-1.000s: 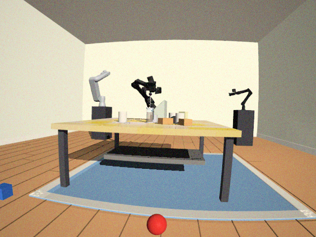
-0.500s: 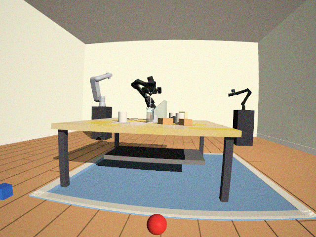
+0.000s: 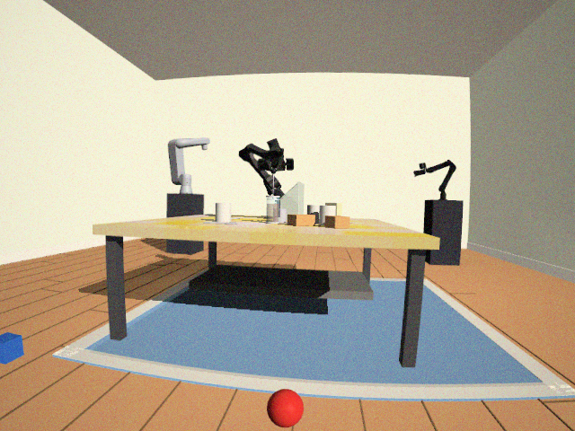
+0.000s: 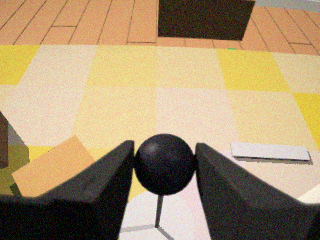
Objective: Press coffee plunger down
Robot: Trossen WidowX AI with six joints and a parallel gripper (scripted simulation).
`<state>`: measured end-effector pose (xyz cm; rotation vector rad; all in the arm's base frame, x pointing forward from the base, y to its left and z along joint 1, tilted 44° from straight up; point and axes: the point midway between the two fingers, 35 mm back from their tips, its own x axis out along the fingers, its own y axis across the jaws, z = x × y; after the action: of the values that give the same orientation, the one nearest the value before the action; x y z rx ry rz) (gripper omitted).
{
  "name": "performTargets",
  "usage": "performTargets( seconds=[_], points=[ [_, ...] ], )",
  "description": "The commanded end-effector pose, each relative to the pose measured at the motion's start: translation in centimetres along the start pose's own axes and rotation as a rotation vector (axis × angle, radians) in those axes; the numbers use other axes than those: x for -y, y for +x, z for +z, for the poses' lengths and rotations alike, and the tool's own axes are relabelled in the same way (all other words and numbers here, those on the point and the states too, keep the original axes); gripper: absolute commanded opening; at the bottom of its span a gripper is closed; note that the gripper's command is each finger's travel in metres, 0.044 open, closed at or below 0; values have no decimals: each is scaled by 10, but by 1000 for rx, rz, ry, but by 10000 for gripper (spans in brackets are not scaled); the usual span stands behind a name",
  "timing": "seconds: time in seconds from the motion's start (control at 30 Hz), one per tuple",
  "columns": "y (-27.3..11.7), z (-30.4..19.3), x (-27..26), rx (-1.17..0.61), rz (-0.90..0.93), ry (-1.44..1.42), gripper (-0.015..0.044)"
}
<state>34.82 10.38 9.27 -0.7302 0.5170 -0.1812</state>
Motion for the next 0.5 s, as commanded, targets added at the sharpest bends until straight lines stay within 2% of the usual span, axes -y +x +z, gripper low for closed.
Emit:
performTargets(
  seconds=[0.0,0.47],
  points=[
    [7,-12,-2,-18,5,-12,119],
    [22,-30,-4,-20,7,-11,119]
  ],
)
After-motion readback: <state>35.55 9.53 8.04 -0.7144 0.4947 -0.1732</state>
